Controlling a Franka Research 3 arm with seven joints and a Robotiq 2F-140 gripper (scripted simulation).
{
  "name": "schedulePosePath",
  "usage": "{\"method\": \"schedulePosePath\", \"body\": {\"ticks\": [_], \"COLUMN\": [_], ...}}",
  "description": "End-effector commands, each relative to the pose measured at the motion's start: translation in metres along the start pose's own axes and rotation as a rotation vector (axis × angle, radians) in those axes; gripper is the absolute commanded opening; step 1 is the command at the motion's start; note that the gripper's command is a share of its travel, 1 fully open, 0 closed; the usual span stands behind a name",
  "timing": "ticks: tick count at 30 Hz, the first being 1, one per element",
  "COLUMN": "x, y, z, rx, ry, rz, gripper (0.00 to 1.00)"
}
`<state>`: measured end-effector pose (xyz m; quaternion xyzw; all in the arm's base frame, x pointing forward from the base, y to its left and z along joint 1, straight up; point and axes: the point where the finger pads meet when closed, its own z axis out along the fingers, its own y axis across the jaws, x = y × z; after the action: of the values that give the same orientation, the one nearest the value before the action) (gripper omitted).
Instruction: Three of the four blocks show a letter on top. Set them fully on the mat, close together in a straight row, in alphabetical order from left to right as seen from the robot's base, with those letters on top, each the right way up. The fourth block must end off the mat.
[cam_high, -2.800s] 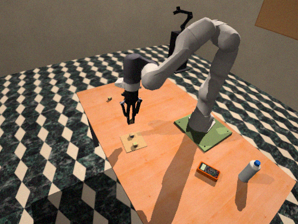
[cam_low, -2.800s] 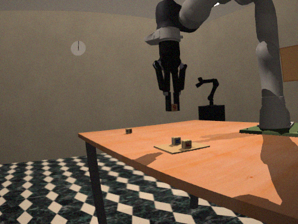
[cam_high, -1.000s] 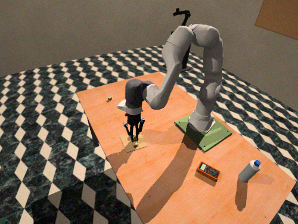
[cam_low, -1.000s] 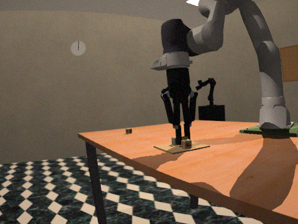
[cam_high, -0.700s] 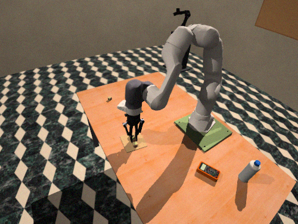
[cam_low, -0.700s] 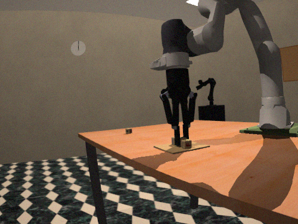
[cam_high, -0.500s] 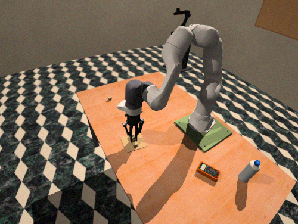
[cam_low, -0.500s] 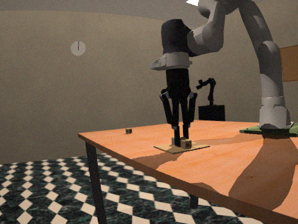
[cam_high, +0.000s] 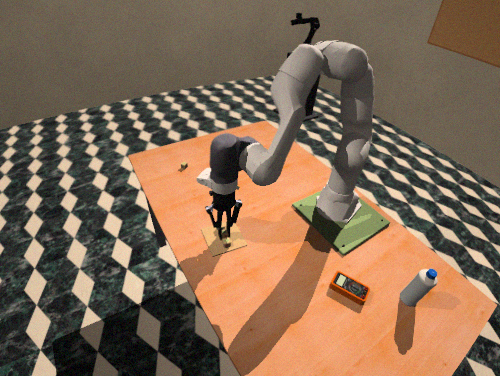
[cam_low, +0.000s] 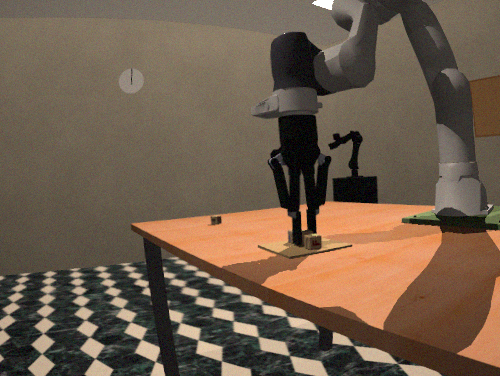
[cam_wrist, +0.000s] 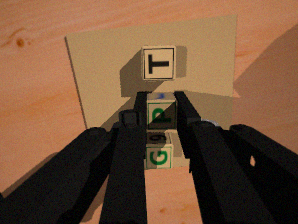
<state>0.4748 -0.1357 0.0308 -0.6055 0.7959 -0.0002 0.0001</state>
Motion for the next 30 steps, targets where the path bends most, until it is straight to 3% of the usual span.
{"method": "schedulePosePath", "body": {"ticks": [1, 30], "x": [0.0005, 0.0001], "y": [-0.0025, -0.0049], "z": [-0.0015, -0.0015], "rx": [0.006, 0.006], "ry": [0.001, 0.001], "rz": [0.007, 0.013], "gripper": [0.22, 0.22]}}
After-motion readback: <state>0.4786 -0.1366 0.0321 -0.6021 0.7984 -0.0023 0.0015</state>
